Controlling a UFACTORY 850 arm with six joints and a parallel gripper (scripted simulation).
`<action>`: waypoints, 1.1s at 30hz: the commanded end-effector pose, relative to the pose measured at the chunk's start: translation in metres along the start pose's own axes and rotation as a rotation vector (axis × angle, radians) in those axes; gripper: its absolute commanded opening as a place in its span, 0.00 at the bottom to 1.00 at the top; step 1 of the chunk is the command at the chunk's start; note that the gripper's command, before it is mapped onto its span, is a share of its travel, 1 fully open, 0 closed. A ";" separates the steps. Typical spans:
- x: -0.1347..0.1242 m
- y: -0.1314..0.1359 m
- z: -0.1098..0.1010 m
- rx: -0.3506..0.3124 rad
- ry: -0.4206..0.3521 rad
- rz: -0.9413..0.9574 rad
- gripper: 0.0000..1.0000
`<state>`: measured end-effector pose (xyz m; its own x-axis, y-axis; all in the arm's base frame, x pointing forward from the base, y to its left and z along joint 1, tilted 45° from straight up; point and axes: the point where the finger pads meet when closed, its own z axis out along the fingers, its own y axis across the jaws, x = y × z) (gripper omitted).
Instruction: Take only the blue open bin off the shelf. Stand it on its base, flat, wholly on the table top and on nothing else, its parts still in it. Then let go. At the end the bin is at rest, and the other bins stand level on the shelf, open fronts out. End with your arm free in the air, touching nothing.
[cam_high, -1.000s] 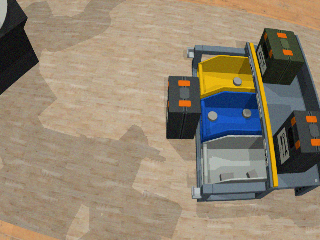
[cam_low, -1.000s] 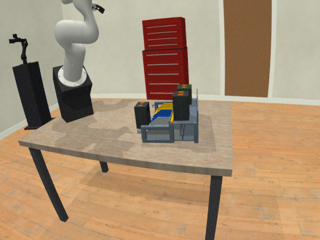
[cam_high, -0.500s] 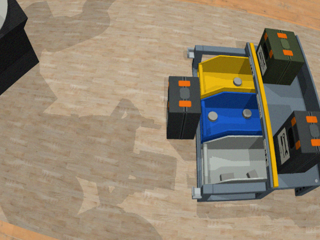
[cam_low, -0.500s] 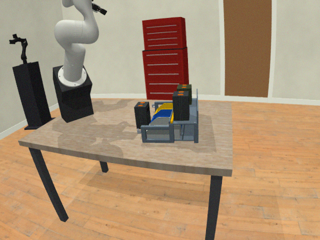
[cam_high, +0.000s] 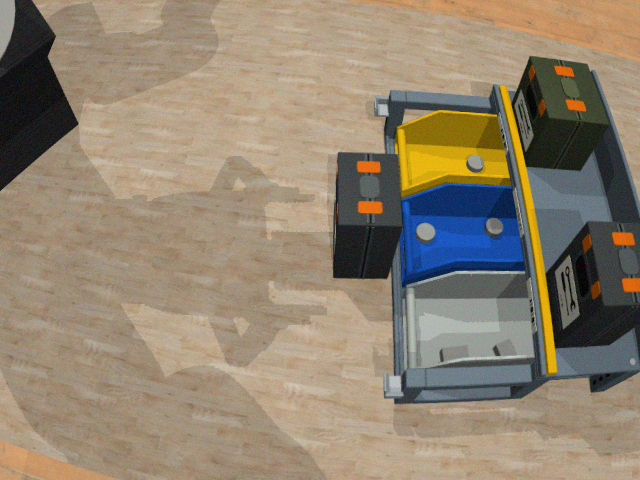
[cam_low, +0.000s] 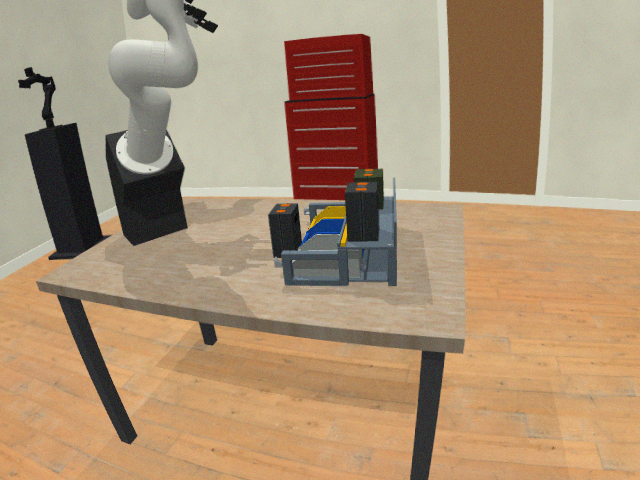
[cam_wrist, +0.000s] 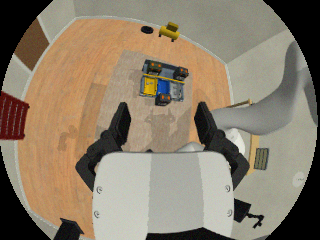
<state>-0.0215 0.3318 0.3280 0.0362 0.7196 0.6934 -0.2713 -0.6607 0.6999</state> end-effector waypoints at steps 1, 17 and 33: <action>0.005 -0.012 -0.002 0.027 0.011 -0.050 1.00; 0.016 -0.042 -0.006 0.131 0.089 -0.273 1.00; 0.012 -0.033 -0.005 0.151 0.104 -0.317 1.00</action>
<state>-0.0160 0.3648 0.3116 -0.0026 0.9026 0.4304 -0.1223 -0.4274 0.8957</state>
